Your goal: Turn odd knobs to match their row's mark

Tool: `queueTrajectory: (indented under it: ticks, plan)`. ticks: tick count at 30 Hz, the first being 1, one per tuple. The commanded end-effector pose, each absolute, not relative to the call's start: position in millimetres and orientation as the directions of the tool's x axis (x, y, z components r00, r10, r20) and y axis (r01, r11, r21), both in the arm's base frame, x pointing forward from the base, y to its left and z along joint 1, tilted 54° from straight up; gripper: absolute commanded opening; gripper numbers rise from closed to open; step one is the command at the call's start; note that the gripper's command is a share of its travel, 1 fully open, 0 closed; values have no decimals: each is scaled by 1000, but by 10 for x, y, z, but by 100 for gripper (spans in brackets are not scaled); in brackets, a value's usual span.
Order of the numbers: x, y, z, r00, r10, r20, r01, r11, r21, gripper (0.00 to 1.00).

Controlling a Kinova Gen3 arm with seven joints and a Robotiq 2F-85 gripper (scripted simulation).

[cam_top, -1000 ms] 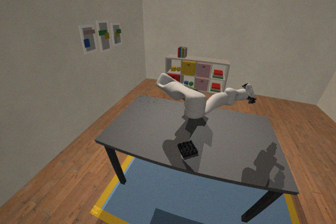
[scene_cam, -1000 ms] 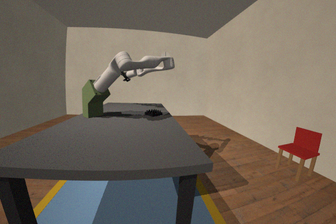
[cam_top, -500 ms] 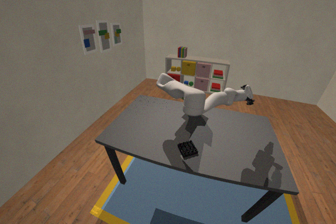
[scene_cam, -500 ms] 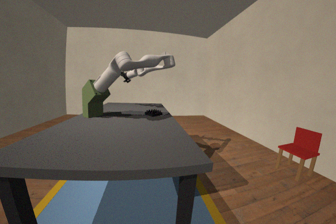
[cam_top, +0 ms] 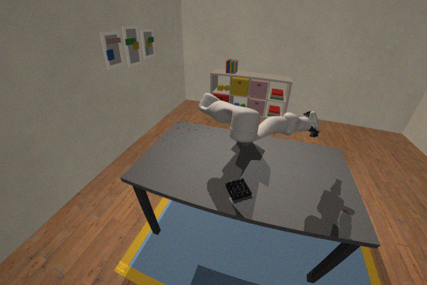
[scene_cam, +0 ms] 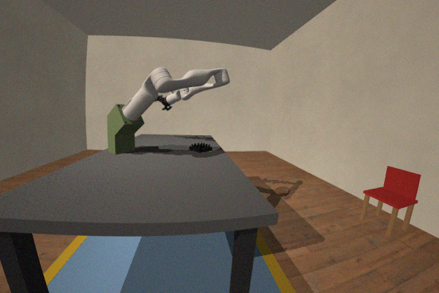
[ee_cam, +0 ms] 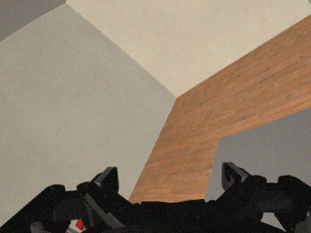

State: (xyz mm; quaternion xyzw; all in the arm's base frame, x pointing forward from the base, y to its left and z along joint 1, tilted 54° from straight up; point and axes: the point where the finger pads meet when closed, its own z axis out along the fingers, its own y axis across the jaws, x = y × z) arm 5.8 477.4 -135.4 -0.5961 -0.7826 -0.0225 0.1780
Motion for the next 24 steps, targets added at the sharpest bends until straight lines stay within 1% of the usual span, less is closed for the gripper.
queueTrajectory:
  ticks: [1,2,3,11,12,20,21,24]
  plan:
    - [34,4794,-1331,-232,922,310,940,295,-175,100]
    - [34,4794,-1331,-232,922,310,940,295,-175,100]
    - [158,4691,-1322,-221,935,276,950,271,-157,100]
    - [158,4691,-1322,-221,935,276,950,271,-157,100]
    - [284,4590,-1308,-208,947,243,959,246,-138,100]
    - [284,4590,-1308,-208,947,243,959,246,-138,100]
    - [412,4489,-1289,-194,958,212,968,221,-116,100]
    - [412,4489,-1289,-194,958,212,968,221,-116,100]
